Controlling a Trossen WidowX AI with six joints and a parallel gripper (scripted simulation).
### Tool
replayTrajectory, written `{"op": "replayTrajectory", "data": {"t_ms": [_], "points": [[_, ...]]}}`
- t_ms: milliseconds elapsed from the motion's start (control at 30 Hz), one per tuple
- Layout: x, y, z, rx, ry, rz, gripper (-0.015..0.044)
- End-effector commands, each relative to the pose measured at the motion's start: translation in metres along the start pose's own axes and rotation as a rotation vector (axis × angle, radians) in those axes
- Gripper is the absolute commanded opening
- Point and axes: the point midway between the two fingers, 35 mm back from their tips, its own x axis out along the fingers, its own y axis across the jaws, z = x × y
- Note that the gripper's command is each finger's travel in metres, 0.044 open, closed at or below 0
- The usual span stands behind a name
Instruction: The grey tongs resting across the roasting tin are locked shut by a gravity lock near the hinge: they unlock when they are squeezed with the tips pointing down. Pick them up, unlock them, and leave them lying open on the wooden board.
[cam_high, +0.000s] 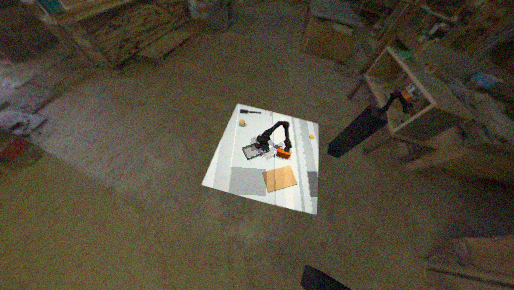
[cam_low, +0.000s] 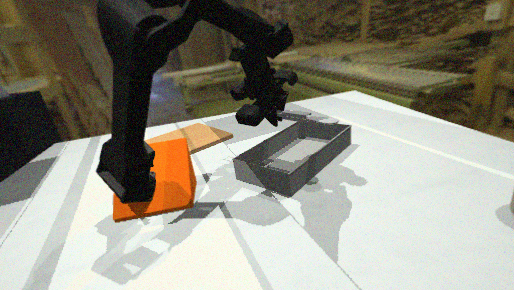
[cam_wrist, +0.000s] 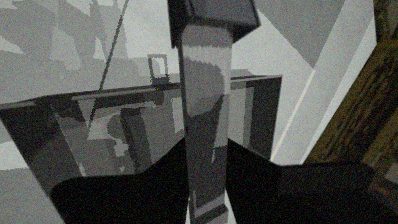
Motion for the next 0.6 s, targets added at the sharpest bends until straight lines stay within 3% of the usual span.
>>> {"op": "replayTrajectory", "data": {"t_ms": [0, 567], "points": [[0.0015, -0.0025, 0.0006, 0.005, 0.001, 0.041, -0.0150], [0.0027, -0.0028, 0.0026, 0.008, 0.007, 0.253, -0.0150]]}}
